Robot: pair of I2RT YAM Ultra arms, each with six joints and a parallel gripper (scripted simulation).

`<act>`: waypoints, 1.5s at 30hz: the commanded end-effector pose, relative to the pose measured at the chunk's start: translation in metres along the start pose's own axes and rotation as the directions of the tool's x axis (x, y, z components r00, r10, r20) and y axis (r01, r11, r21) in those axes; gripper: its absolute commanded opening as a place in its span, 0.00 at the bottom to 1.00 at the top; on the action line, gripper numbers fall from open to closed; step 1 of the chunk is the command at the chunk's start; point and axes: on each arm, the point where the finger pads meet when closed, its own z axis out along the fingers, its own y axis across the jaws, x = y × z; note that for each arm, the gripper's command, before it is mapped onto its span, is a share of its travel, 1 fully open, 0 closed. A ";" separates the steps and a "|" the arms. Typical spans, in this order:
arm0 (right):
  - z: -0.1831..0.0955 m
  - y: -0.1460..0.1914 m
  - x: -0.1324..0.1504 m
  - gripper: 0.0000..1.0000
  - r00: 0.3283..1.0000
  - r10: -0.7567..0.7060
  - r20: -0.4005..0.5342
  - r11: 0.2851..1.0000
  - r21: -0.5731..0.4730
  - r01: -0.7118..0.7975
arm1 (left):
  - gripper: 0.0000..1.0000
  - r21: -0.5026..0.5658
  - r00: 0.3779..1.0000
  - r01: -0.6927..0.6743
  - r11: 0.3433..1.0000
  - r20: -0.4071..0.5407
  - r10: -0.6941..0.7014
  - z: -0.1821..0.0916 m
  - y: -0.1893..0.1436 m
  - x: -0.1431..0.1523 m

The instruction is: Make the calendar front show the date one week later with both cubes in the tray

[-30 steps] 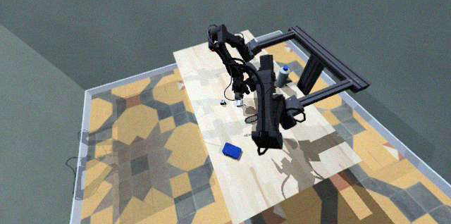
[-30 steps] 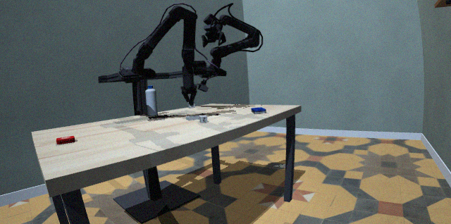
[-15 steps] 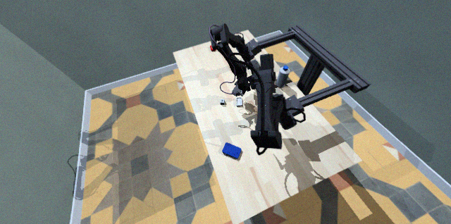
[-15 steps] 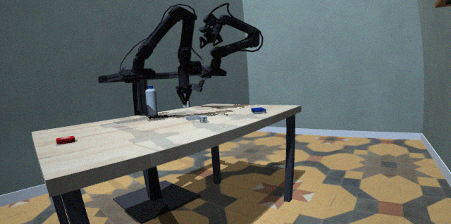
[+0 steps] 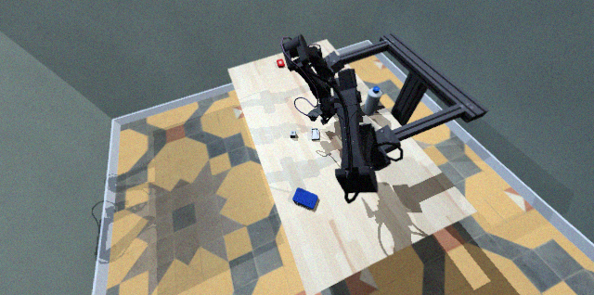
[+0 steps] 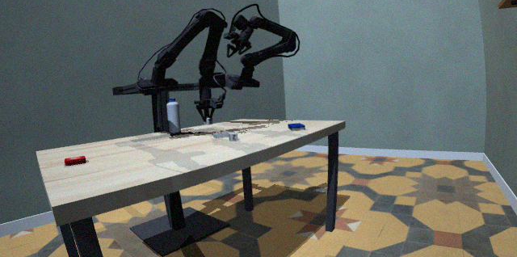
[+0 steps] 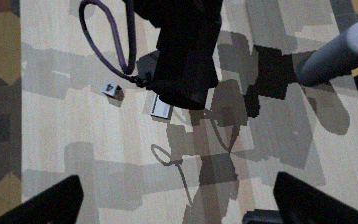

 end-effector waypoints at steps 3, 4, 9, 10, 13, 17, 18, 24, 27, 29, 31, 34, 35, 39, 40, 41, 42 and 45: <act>0.014 0.000 0.015 0.27 0.998 0.056 0.019 0.998 -0.001 -0.056 | 1.00 0.042 0.999 -0.027 0.999 0.032 0.026 -0.004 -0.002 -0.012; 0.017 0.000 0.017 0.27 0.998 0.053 0.018 0.999 0.002 -0.053 | 1.00 0.042 0.999 -0.028 0.999 0.032 0.026 -0.004 -0.002 -0.012; 0.029 -0.005 0.027 0.27 0.999 0.050 0.012 0.999 0.017 -0.050 | 1.00 0.042 0.999 -0.031 0.999 0.025 0.030 -0.004 -0.002 -0.010; 0.031 -0.005 0.029 0.27 0.999 0.050 0.012 0.999 0.018 -0.050 | 1.00 0.042 0.999 -0.031 0.999 0.025 0.030 -0.004 -0.002 -0.010; 0.035 -0.004 0.033 0.27 0.999 0.050 0.012 0.999 0.018 -0.050 | 1.00 0.043 0.999 -0.032 0.999 0.026 0.031 -0.004 -0.002 -0.010; 0.042 -0.004 0.039 0.27 0.999 0.050 0.012 0.999 0.018 -0.050 | 1.00 0.039 0.999 -0.030 0.999 0.025 0.029 -0.004 -0.001 -0.010; 0.044 -0.004 0.041 0.27 0.999 0.050 0.012 0.999 0.018 -0.050 | 1.00 0.039 0.999 -0.029 0.999 0.025 0.028 -0.004 -0.001 -0.010; 0.054 -0.005 0.042 0.27 0.998 0.055 0.011 0.998 0.024 -0.055 | 1.00 0.036 0.999 -0.037 0.999 0.009 0.037 -0.001 -0.003 -0.005; 0.060 -0.006 0.043 0.27 0.998 0.055 0.007 0.998 0.025 -0.055 | 1.00 0.036 0.999 -0.037 0.999 0.009 0.037 -0.001 -0.003 -0.005; 0.065 -0.007 0.044 0.27 0.999 0.052 0.003 0.998 0.024 -0.052 | 1.00 0.036 0.999 -0.037 0.999 0.009 0.037 -0.001 -0.003 -0.005; 0.065 -0.007 0.044 0.27 0.999 0.052 0.003 0.998 0.024 -0.052 | 1.00 0.036 0.999 -0.037 0.999 0.009 0.037 -0.001 -0.003 -0.005; 0.051 -0.001 0.042 0.57 0.999 0.053 0.005 0.999 0.012 -0.053 | 1.00 0.036 0.999 -0.037 0.999 0.009 0.037 -0.001 -0.003 -0.005; 0.045 0.001 0.041 0.57 0.999 0.053 0.010 0.999 0.009 -0.053 | 1.00 0.036 0.999 -0.037 0.999 0.009 0.037 -0.001 -0.003 -0.005; 0.020 0.000 0.041 0.57 0.999 0.053 0.014 0.999 0.012 -0.053 | 1.00 0.034 0.999 -0.035 0.999 0.008 0.035 -0.002 -0.001 -0.005; 0.013 0.000 0.041 0.57 0.998 0.053 0.013 0.998 0.012 -0.054 | 1.00 0.026 0.999 -0.039 0.999 -0.012 0.040 0.000 -0.001 -0.001; 0.006 0.000 0.041 0.57 0.998 0.054 0.013 0.998 0.013 -0.054 | 1.00 0.018 0.999 -0.044 0.999 -0.030 0.045 0.002 -0.001 0.003; 0.000 0.000 0.041 0.57 0.998 0.054 0.013 0.998 0.013 -0.054 | 1.00 0.014 0.998 -0.047 0.999 -0.039 0.048 0.003 -0.001 0.006; -0.014 -0.001 0.041 0.57 0.998 0.054 0.013 0.998 0.015 -0.054 | 1.00 0.011 0.998 -0.045 0.999 -0.038 0.045 0.003 0.000 0.006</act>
